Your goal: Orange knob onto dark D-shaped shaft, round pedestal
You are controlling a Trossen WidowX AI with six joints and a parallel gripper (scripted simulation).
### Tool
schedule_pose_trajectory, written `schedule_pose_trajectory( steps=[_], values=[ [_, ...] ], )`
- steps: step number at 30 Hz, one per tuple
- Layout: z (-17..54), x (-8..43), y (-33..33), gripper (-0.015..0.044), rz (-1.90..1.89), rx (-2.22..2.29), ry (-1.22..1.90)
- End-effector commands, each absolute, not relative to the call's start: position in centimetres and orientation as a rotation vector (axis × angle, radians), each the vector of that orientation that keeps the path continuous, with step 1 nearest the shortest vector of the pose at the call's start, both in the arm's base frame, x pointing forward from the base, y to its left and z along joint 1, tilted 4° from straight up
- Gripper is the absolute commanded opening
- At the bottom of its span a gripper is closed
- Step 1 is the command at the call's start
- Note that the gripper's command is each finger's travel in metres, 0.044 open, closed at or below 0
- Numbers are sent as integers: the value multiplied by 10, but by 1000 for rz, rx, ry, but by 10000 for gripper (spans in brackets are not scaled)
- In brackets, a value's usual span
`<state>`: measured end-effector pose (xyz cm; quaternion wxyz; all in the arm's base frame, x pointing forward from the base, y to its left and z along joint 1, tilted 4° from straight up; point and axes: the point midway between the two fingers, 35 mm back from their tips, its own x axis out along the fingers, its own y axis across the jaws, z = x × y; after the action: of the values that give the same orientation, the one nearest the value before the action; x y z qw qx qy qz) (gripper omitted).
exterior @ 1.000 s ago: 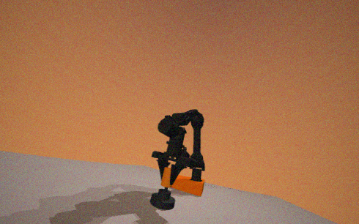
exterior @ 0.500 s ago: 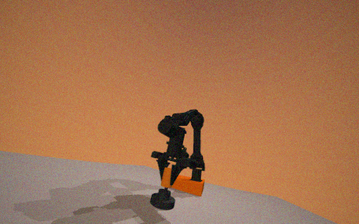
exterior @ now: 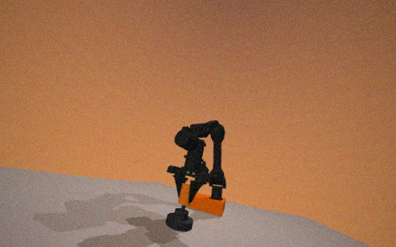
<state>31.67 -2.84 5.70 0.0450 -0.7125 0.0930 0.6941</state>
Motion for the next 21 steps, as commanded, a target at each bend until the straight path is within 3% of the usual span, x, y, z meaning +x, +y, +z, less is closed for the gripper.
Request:
schedule_pose_trajectory(
  steps=[1,21],
  values=[
    [59,320,-29,0,2115,-2189,275],
    [52,319,-29,0,2115,-2189,275]
  ],
)
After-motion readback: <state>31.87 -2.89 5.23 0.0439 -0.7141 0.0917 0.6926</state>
